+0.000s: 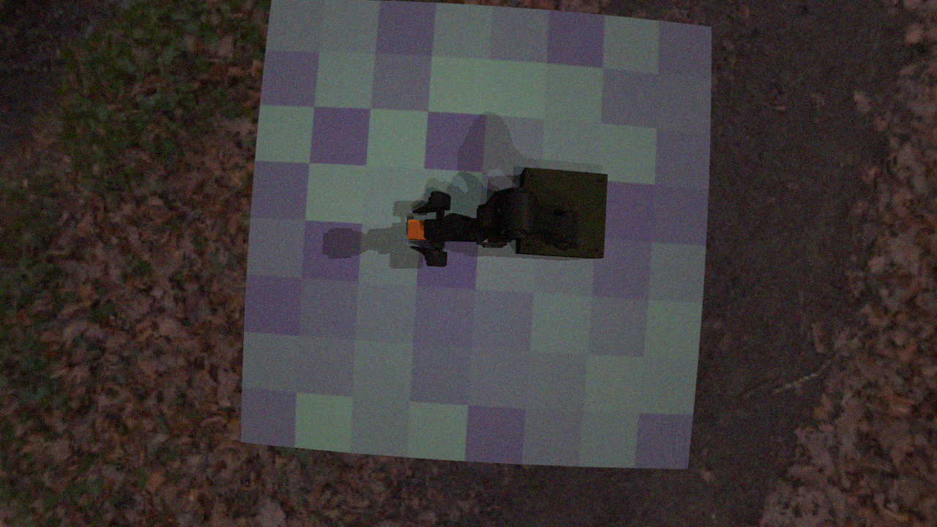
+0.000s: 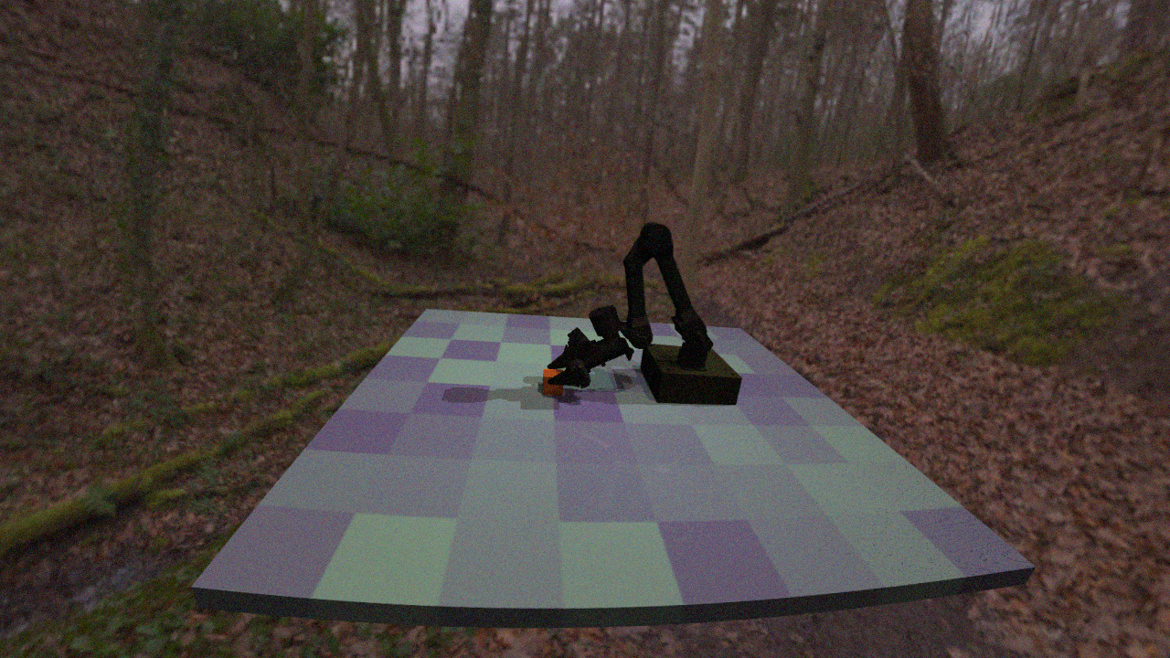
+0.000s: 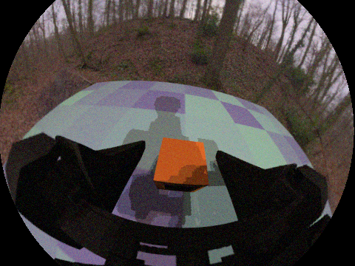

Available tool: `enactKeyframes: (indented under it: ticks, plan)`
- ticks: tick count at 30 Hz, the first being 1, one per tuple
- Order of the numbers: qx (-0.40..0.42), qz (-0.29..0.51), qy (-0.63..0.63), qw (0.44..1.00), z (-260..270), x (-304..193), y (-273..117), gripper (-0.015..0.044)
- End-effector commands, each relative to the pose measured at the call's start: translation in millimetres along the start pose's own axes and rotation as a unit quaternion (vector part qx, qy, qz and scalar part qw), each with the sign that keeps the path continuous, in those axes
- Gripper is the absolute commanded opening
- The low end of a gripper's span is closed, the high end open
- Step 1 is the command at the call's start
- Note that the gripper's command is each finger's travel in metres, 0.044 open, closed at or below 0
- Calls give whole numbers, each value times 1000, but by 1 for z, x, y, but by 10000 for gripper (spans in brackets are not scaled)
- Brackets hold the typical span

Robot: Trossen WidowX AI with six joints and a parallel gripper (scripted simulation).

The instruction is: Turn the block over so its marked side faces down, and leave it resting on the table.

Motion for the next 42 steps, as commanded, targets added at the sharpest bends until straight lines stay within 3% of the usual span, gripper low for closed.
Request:
enactKeyframes:
  ticks: [1,7,13,22,34,42]
  plan:
    - [-2,0,-2,1000,0,0,0,440]
    - [-2,11,-2,1000,0,1,2,440]
    - [-7,109,-2,994,2,22,3,440]
    - [-15,236,-2,972,3,57,-46,440]
    - [-15,239,-2,971,3,57,-45,440]
    - [-21,358,-3,934,5,81,-26,440]
Point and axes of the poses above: the point midway between the two fingers, 35 mm back from their tips, its own y axis out along the fingers, its own z axis across the jaws, x = y × z, the point moved 2 cm from there along -y, back along the fingers, and after that the axes turned 3 degrees about y, right-handed, at the moved point
